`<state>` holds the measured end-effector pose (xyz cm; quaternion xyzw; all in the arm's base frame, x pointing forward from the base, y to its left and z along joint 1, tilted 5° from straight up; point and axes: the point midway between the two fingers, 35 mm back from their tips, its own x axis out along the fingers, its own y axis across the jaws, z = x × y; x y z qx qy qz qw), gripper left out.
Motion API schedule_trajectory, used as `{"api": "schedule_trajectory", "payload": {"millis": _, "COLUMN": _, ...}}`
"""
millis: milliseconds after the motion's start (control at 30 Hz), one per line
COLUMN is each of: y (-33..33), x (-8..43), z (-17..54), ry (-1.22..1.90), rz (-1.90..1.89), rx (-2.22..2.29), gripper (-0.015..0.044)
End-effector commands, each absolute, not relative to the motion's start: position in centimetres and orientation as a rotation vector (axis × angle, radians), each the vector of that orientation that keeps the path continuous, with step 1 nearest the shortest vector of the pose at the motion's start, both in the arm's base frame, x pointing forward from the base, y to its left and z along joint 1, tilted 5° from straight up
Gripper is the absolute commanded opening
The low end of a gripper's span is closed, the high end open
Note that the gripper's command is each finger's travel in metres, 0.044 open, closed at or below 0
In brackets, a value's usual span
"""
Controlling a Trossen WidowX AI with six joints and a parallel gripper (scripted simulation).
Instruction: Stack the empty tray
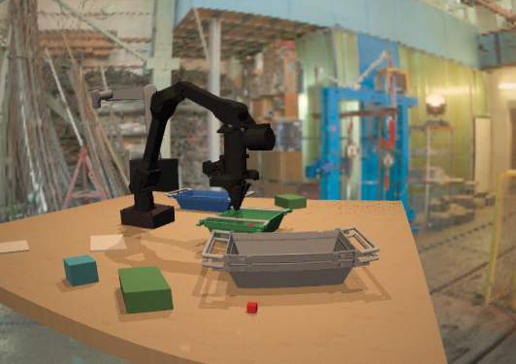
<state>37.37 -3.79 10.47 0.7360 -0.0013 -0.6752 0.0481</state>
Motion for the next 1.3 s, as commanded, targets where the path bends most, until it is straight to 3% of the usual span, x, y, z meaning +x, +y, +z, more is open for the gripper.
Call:
{"api": "schedule_trajectory", "payload": {"millis": 0, "y": -3.79, "x": 37.37, "z": 10.46, "ry": -0.004, "rz": -2.059, "rx": 2.244, "gripper": 0.0000}}
{"api": "schedule_trajectory", "payload": {"millis": 1167, "y": -3.79, "x": 37.37, "z": 10.46, "ry": -0.004, "rz": -2.059, "rx": 2.244, "gripper": 0.0000}}
{"api": "schedule_trajectory", "payload": {"millis": 1267, "y": -3.79, "x": 37.37, "z": 10.46, "ry": -0.004, "rz": -2.059, "rx": 2.244, "gripper": 0.0079}}
